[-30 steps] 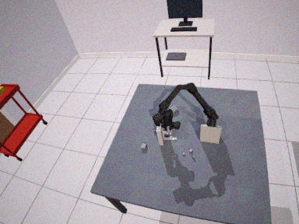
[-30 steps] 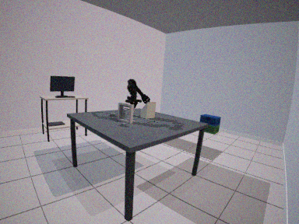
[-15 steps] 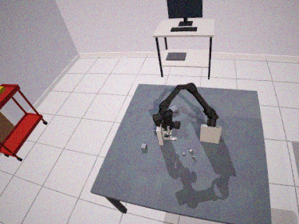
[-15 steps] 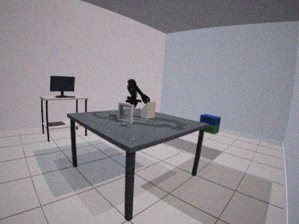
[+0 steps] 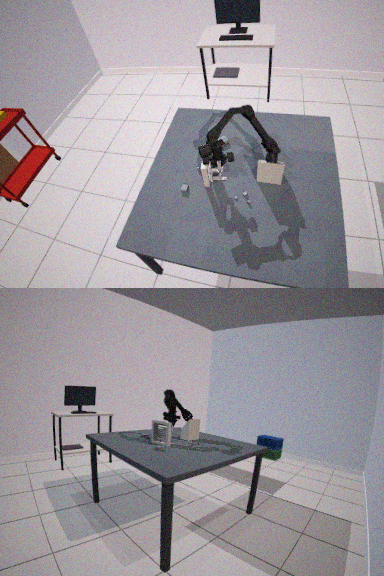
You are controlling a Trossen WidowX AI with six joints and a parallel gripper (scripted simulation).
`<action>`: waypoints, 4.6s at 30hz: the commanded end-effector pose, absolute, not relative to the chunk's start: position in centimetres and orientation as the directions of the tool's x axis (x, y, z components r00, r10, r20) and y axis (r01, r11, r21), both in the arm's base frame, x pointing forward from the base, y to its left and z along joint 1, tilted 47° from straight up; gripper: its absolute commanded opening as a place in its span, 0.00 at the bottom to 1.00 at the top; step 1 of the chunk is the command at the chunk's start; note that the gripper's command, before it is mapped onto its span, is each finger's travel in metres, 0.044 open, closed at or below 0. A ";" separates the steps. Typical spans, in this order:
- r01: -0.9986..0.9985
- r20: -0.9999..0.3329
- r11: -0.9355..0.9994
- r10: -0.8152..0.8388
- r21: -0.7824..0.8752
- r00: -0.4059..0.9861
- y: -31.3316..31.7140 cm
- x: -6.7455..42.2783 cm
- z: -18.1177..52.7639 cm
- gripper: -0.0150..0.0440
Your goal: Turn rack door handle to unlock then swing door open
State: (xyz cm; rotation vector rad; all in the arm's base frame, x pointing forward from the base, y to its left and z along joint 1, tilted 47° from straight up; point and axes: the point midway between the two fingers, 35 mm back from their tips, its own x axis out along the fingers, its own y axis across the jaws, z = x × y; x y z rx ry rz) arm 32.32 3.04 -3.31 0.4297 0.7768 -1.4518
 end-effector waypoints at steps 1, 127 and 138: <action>0.951 -0.694 0.177 -0.719 -0.255 -0.052 2.8 32.0 -3.1 0.28; -0.227 -0.691 0.682 -0.721 -0.695 -0.054 -7.4 27.4 10.0 0.74; -0.228 -0.692 0.683 -0.720 -0.694 -0.053 -6.1 27.6 11.2 0.74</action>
